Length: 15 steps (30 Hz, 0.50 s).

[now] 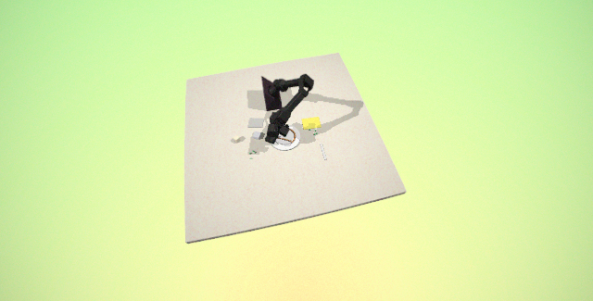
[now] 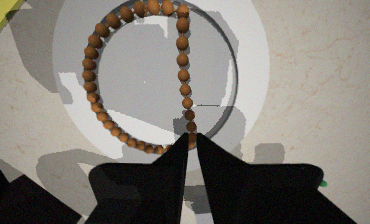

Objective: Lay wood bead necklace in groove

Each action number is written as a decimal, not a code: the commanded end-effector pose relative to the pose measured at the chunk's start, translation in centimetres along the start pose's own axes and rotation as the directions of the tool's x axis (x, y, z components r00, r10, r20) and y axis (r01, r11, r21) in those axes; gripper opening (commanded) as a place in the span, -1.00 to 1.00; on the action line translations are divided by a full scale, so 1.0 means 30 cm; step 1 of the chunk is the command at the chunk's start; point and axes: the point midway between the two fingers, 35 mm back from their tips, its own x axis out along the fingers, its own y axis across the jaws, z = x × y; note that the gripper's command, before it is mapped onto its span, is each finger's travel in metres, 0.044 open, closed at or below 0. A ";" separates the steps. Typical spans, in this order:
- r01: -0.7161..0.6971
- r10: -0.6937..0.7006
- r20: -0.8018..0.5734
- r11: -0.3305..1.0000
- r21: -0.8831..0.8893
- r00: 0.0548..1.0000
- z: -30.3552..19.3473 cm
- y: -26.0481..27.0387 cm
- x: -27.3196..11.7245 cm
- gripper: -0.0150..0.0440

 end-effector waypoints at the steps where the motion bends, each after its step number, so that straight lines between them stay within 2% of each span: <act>1: 0.000 0.000 0.000 1.000 -0.001 1.000 0.000 0.000 -0.001 -0.49; 15: 0.000 0.000 0.004 1.000 0.007 1.000 -0.020 -0.030 -0.020 -0.49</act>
